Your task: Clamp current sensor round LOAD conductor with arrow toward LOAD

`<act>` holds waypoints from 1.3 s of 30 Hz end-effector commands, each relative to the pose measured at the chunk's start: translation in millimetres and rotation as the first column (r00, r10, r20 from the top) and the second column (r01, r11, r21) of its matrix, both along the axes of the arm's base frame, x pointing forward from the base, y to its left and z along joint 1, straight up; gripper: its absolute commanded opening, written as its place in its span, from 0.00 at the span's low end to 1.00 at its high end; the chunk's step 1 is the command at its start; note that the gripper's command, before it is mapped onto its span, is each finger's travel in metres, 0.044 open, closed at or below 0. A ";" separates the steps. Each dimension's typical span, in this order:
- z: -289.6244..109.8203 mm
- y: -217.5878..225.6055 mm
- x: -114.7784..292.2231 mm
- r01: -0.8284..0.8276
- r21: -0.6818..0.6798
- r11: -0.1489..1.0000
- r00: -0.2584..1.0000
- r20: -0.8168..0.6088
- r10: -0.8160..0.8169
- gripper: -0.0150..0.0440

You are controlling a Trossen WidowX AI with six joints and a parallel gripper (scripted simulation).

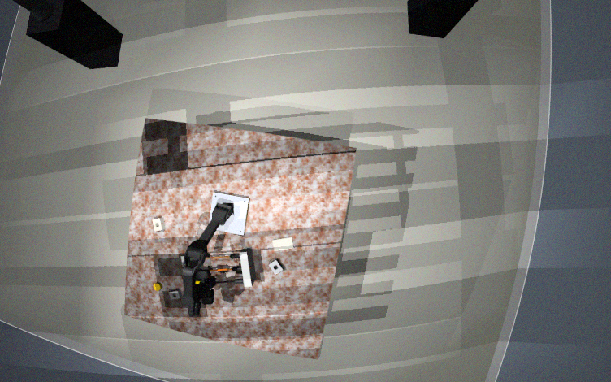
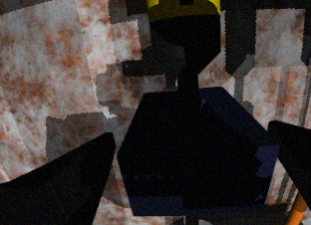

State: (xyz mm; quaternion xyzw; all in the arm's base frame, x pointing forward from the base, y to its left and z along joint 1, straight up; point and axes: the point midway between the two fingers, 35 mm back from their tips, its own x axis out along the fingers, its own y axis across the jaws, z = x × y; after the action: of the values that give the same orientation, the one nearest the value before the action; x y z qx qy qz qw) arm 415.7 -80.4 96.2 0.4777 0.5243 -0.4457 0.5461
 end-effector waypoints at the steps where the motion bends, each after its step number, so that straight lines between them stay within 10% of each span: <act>1: 42.7 -3.3 -11.8 -0.003 0.010 1.000 0.993 0.114 0.002 1.00; 39: 87.2 -4.3 -31.0 -0.010 0.017 1.000 0.970 0.243 0.006 1.00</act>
State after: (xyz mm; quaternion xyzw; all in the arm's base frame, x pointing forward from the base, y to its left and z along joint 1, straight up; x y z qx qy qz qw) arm 384.5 -85.0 183.4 0.5324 0.4584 -0.3798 0.6018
